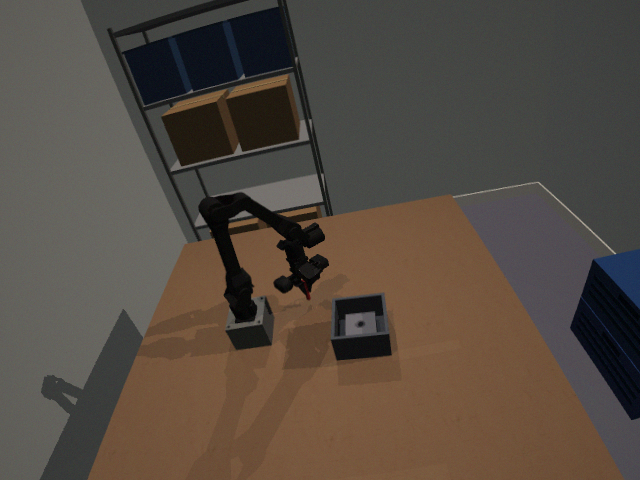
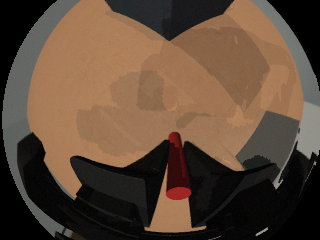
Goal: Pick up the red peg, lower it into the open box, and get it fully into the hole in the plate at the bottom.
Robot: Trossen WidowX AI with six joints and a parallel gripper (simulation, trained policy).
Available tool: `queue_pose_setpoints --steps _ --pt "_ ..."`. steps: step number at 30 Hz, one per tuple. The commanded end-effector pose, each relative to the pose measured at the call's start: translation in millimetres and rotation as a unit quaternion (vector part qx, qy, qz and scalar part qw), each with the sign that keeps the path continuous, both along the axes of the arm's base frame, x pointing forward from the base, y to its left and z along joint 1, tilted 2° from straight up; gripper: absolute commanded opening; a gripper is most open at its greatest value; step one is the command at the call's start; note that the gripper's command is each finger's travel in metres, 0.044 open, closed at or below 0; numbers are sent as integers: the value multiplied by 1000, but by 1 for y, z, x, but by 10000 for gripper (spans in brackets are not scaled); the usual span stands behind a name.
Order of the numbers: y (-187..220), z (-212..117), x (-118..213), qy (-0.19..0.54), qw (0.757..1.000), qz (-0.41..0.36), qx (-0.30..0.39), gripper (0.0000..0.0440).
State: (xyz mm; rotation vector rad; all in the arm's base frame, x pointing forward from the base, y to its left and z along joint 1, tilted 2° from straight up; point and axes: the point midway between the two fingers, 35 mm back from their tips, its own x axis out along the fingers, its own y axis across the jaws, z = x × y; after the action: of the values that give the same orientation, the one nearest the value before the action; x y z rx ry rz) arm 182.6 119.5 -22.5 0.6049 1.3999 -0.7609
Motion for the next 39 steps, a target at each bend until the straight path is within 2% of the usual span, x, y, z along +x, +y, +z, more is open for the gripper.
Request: queue_pose_setpoints --steps 1,11,22,39 --pt "-1 13 9 -18 1000 14 -4 0" --pt "-9 53 39 -61 997 46 -21 0" --pt "-26 95 78 -97 993 50 -36 0" --pt "-86 110 120 -108 993 -8 -43 0"
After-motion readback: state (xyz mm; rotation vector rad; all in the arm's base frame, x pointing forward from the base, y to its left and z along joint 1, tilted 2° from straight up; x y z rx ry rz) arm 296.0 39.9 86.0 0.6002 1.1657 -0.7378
